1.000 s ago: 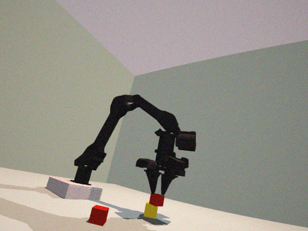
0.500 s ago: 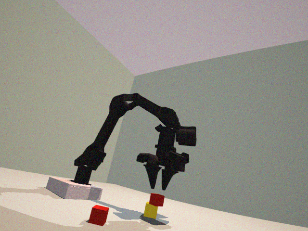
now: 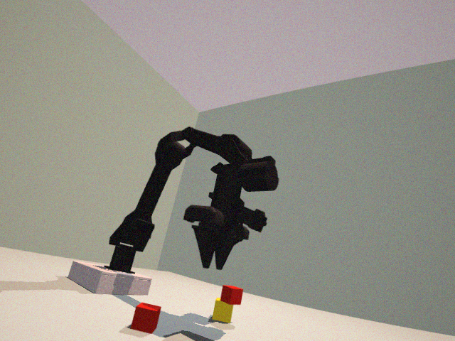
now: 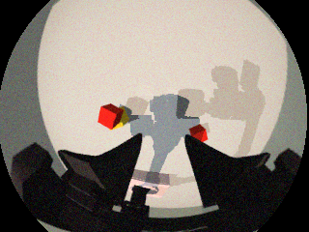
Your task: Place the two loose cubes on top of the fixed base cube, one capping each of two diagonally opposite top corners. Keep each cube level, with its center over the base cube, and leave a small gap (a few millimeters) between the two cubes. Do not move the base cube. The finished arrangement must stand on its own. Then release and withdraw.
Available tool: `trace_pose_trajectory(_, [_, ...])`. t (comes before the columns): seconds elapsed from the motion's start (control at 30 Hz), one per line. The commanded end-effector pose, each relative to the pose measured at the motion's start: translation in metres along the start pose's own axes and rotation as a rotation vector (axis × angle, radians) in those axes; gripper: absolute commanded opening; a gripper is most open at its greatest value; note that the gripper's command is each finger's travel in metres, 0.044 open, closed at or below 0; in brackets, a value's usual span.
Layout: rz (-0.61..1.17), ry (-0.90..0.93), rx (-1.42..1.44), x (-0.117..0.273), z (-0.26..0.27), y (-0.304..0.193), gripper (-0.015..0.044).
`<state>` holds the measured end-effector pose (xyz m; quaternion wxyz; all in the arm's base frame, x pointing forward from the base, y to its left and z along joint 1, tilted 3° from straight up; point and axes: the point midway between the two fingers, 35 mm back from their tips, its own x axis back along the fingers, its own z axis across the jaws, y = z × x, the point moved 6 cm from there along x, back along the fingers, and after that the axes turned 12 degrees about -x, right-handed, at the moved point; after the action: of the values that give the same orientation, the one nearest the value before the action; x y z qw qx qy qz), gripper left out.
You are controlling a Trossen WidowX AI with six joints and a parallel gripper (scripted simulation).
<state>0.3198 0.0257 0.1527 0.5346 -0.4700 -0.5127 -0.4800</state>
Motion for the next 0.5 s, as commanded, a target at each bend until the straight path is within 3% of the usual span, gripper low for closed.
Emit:
trace_pose_trajectory(0.0, [0.003,-0.008,0.176,0.008,-0.041,-0.005,0.0265])
trace_pose_trajectory(0.3, [0.009,-0.009,0.456,0.019,-0.102,-0.024,0.0265])
trace_pose_trajectory(0.47, [0.009,-0.009,0.477,0.02,-0.107,-0.026,0.0265])
